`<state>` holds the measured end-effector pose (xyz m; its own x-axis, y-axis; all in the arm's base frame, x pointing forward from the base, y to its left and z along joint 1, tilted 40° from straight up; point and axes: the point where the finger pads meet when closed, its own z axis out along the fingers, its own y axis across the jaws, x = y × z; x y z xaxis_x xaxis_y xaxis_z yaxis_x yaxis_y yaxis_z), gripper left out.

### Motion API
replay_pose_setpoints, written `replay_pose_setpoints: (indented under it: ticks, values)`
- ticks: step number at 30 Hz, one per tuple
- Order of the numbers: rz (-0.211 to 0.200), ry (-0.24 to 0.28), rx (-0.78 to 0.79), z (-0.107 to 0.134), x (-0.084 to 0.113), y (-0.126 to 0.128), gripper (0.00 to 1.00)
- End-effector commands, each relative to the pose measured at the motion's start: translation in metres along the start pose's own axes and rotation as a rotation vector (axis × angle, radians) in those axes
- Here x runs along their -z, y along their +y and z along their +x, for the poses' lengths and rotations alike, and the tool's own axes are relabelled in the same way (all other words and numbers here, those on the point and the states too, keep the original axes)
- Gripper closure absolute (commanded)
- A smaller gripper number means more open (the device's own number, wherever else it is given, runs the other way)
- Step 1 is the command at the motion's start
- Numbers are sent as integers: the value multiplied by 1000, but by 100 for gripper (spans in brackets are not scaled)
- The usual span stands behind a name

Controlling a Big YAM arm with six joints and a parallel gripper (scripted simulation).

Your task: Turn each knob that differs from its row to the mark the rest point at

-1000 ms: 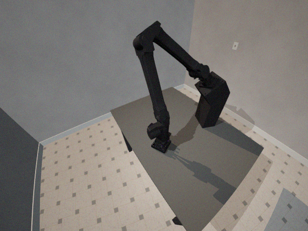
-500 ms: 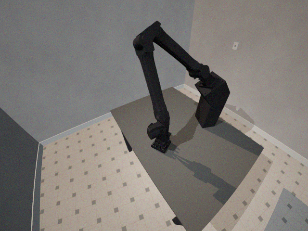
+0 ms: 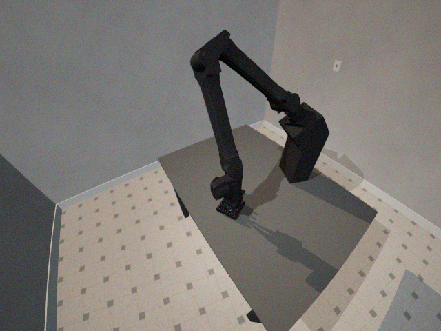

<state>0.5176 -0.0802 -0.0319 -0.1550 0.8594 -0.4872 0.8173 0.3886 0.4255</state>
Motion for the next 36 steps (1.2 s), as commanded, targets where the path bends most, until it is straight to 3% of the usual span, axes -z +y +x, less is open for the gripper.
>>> replay_pose_setpoints:
  ticks: [1,16,36]
  values:
    - [1,-7,16,-4,-4,-2,92]
    - [0,-6,157,-4,-4,-2,92]
    - [0,-6,533,-3,-4,-1,92]
